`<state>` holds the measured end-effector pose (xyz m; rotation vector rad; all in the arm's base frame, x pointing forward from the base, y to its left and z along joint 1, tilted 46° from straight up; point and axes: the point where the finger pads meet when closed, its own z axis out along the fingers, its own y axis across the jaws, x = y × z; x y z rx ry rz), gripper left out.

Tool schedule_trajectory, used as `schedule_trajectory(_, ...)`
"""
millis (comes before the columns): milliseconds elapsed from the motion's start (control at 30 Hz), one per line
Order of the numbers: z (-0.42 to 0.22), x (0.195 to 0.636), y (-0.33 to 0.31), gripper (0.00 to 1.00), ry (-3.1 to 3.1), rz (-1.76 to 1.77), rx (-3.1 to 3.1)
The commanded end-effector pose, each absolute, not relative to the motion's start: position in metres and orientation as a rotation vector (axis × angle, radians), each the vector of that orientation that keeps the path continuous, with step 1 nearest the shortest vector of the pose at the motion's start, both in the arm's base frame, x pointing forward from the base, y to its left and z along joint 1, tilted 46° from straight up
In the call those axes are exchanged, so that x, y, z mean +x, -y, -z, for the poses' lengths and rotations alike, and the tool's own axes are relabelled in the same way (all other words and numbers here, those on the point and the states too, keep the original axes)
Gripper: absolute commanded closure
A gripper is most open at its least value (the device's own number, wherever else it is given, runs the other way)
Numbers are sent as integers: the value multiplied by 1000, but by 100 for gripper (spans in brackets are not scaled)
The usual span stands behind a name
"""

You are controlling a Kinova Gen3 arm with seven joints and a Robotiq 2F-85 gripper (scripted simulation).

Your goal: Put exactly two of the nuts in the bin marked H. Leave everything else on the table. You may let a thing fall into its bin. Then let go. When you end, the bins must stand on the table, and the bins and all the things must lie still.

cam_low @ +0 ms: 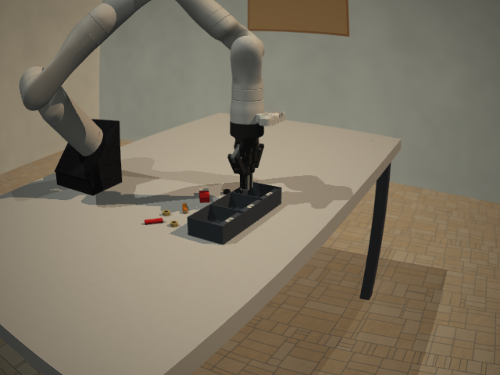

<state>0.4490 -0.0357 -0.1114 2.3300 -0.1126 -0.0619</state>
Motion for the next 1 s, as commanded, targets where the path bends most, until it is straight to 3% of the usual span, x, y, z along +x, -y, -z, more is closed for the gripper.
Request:
schedule_trajectory(0,108,451,30,91,109,55,2335)
schedule_trajectory(533,88,453,9,91,109,55,2335)
schedule_trajectory(967,25,460,-56,91,109,55,2335)
